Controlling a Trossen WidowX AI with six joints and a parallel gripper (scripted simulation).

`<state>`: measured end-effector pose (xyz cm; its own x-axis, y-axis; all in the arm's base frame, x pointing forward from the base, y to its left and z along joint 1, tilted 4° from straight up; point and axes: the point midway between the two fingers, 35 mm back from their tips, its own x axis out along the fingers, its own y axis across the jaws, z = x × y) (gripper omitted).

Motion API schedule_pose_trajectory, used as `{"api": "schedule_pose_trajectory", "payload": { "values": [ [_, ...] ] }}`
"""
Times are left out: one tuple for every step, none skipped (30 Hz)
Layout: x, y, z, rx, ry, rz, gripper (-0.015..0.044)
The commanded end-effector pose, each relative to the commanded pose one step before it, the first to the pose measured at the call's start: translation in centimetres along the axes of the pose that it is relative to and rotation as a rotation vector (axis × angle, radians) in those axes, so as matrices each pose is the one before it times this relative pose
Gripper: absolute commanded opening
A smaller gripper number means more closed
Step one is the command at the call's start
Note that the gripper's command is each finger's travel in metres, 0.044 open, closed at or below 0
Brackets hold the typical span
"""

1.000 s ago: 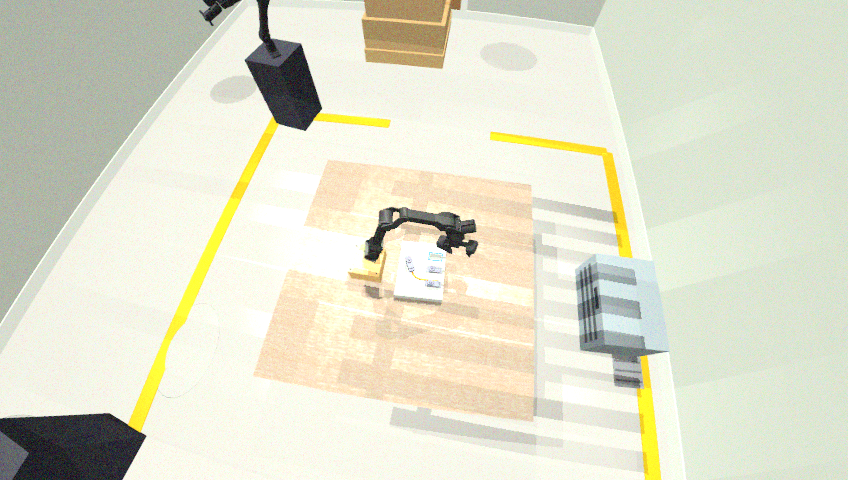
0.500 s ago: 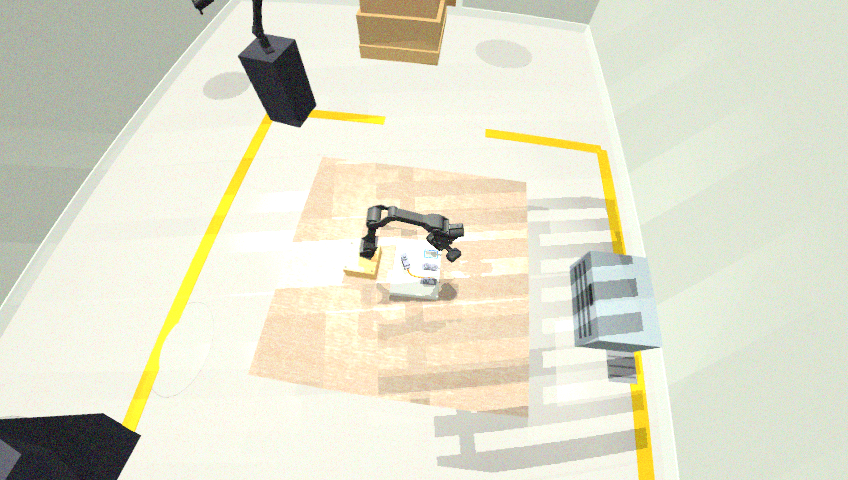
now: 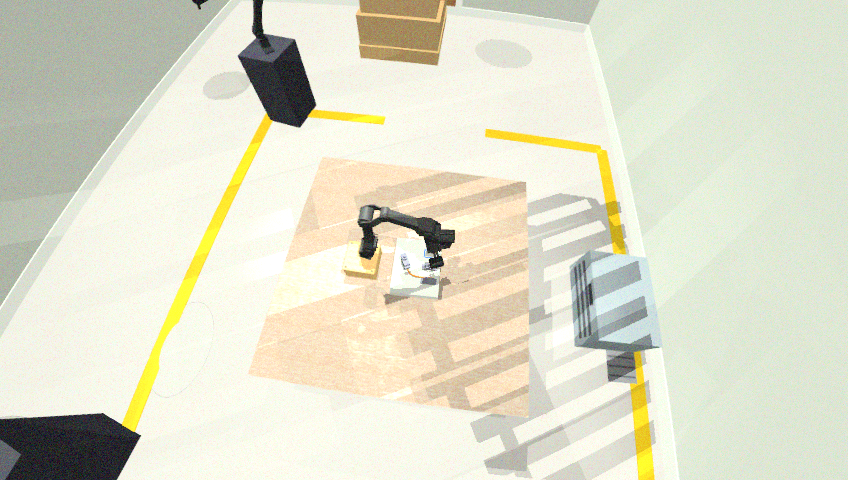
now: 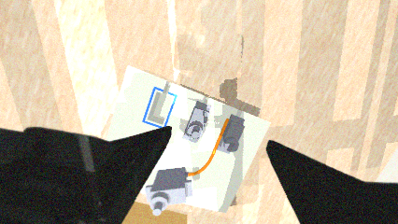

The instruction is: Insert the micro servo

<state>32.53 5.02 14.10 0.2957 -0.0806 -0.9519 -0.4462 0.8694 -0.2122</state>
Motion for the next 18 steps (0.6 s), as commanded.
{"api": "schedule_pose_trajectory", "payload": {
  "values": [
    [0.052,0.155,-1.640,0.1435,0.02054,0.01970,0.0440],
    [0.026,-0.031,-0.340,0.0332,0.00478,0.00349,0.0440],
    [0.028,-0.039,-0.339,0.0333,0.00486,0.00338,0.0440],
    [0.030,-0.047,-0.337,0.0333,0.00494,0.00325,0.0440],
    [0.032,-0.054,-0.335,0.0334,0.00502,0.00313,0.0440],
    [0.033,-0.062,-0.332,0.0333,0.00485,0.00292,0.0440],
    [0.041,-0.042,-0.309,0.0334,0.00503,0.00304,0.0440],
    [0.042,-0.050,-0.308,0.0335,0.00511,0.00291,0.0440],
    [0.044,-0.058,-0.306,0.0335,0.00518,0.00277,0.0440],
    [0.046,-0.066,-0.305,0.0335,0.00525,0.00263,0.0440],
    [0.047,-0.074,-0.302,0.0335,0.00532,0.00249,0.0440],
    [0.053,-0.085,-0.305,0.0335,0.00553,0.00224,0.0440],
    [0.051,-0.090,-0.297,0.0336,0.00544,0.00221,0.0440],
    [0.053,-0.098,-0.294,0.0336,0.00549,0.00206,0.0440],
    [0.054,-0.106,-0.291,0.0336,0.00555,0.00191,0.0440],
    [0.056,-0.114,-0.288,0.0337,0.00559,0.00176,0.0440],
    [0.058,-0.121,-0.284,0.0337,0.00564,0.00161,0.0440],
    [0.060,-0.130,-0.281,0.0337,0.00568,0.00146,0.0440]
  ]
}}
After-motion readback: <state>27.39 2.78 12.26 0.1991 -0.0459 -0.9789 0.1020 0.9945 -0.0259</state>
